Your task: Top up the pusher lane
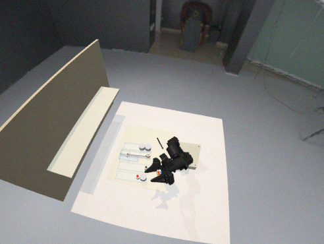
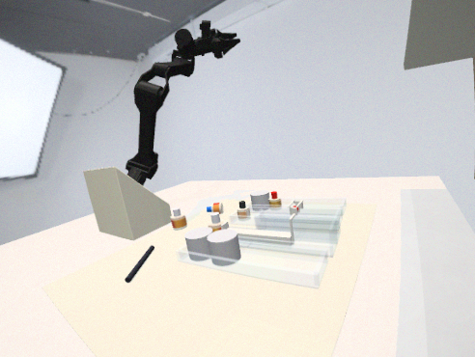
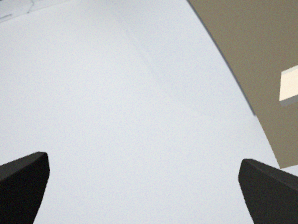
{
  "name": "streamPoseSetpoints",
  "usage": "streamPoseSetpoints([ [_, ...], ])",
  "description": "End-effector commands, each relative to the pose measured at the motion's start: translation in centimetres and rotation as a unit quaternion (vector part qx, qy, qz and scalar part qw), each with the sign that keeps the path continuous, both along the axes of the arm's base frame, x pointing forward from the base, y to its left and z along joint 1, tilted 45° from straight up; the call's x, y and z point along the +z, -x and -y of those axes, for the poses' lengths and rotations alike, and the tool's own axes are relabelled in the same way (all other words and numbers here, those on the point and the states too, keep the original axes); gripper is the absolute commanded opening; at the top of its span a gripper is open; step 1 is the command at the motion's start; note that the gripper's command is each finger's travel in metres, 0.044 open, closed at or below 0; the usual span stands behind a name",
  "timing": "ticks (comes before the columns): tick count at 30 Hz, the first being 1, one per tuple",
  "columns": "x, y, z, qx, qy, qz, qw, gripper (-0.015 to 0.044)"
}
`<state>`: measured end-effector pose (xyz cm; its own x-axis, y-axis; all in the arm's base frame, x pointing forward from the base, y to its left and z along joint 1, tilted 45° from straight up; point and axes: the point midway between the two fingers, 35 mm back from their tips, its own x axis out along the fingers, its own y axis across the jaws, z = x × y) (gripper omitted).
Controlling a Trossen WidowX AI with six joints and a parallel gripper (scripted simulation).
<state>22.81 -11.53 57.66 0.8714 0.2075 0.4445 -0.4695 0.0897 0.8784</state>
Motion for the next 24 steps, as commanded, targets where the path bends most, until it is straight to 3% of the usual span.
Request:
streamPoseSetpoints([
  [1, 0.1, 0.2, 0.0, -0.004, 0.003, 0.004, 1.0, 0.0426],
  [7, 3.7, 6.1, -2.0, -0.116, 0.094, 0.112, 0.982, 0.044],
  [14, 6.2, 12.0, -8.3, -0.228, 0.229, 0.229, 0.918, 0.044],
  [24, 4.6, 13.4, -20.7, -0.303, 0.436, 0.325, 0.783, 0.044],
])
